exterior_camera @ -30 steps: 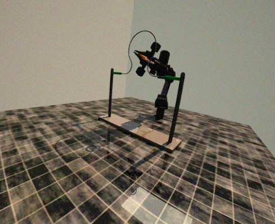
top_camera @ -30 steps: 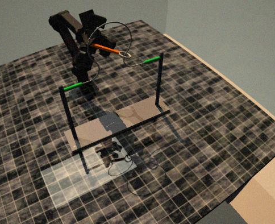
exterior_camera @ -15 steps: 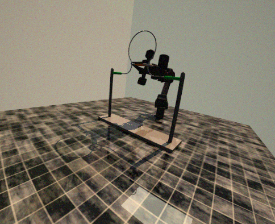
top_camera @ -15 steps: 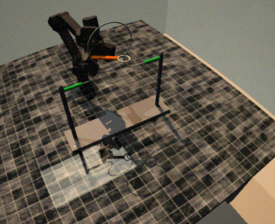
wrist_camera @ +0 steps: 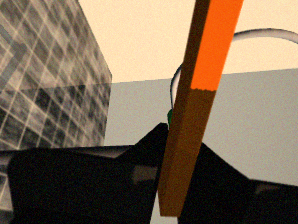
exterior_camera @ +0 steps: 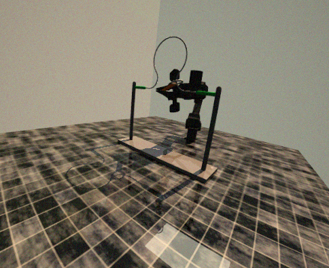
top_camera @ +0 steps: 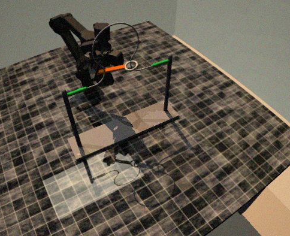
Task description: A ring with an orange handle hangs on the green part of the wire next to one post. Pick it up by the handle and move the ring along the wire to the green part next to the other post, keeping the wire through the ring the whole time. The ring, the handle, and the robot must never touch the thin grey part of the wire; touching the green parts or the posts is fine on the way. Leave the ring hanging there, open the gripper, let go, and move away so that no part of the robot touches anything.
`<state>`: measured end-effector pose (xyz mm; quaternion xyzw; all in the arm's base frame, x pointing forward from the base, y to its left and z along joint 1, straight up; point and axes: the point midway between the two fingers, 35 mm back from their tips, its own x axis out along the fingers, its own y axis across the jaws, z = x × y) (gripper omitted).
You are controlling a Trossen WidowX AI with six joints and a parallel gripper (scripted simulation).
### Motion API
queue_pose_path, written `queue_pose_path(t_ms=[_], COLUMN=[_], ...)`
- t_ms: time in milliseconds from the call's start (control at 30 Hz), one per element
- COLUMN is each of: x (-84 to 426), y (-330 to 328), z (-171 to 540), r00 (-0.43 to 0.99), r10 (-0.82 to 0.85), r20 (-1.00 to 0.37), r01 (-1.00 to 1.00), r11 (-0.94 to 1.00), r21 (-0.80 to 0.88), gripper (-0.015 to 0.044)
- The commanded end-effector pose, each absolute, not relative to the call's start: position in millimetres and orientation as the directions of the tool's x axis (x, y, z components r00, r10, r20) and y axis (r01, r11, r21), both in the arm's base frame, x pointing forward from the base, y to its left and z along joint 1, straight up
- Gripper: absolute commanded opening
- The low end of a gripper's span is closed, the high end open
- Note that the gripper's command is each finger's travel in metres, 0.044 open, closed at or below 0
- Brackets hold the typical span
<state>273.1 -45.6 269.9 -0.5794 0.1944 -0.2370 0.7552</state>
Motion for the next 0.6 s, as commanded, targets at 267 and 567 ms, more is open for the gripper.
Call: queue_pose_path(t_ms=[267,567], x=[274,276], y=[-28,-7], z=[230,204], r00=[0.814,0.818], r10=[-0.554,-0.499], r20=[-0.174,-0.285], r01=[0.144,0.151], r11=[0.483,0.664], r21=[-0.864,-0.732], gripper=[-0.0150,-0.0150])
